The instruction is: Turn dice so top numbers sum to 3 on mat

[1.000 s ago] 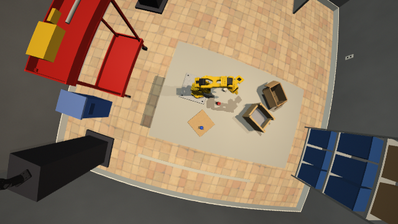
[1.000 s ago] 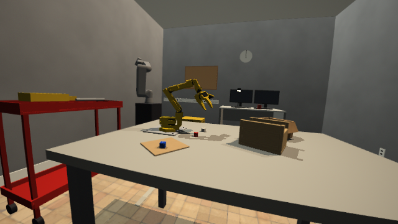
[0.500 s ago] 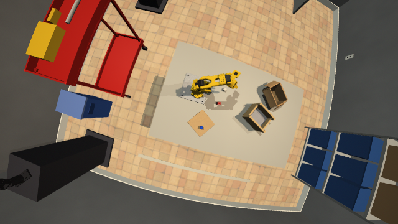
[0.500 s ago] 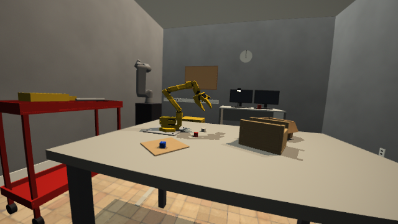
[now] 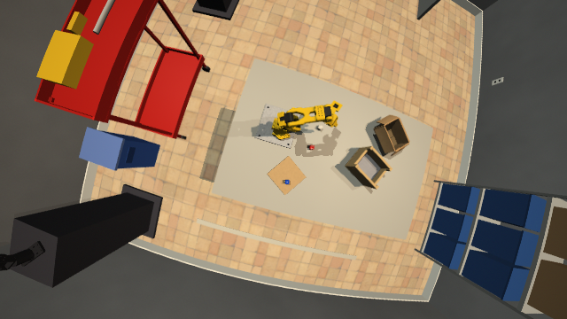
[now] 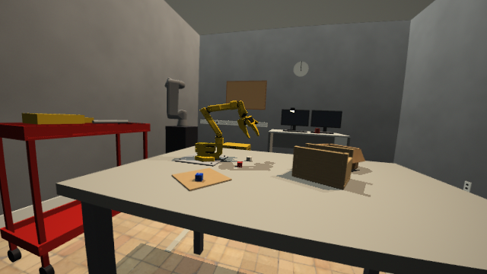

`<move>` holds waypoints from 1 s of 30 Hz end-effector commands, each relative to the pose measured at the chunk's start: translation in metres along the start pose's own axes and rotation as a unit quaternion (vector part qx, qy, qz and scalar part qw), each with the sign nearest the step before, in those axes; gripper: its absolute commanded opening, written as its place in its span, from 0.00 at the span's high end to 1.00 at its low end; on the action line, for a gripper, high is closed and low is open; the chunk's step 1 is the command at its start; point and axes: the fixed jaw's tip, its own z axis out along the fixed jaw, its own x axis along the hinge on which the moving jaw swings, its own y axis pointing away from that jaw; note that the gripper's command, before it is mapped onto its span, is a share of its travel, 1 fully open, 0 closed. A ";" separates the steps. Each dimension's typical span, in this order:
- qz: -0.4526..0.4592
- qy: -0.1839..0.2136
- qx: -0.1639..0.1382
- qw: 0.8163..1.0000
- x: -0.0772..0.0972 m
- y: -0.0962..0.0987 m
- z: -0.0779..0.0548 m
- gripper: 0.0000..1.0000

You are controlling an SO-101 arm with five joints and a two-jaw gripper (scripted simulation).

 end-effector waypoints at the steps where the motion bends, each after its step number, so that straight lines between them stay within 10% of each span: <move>1: -0.009 0.038 -0.048 0.998 0.005 0.009 0.016 0.72; 14: -0.009 0.124 -0.146 0.981 0.022 0.028 0.044 0.72; 30: -0.025 0.126 -0.152 0.980 0.022 0.033 0.048 0.72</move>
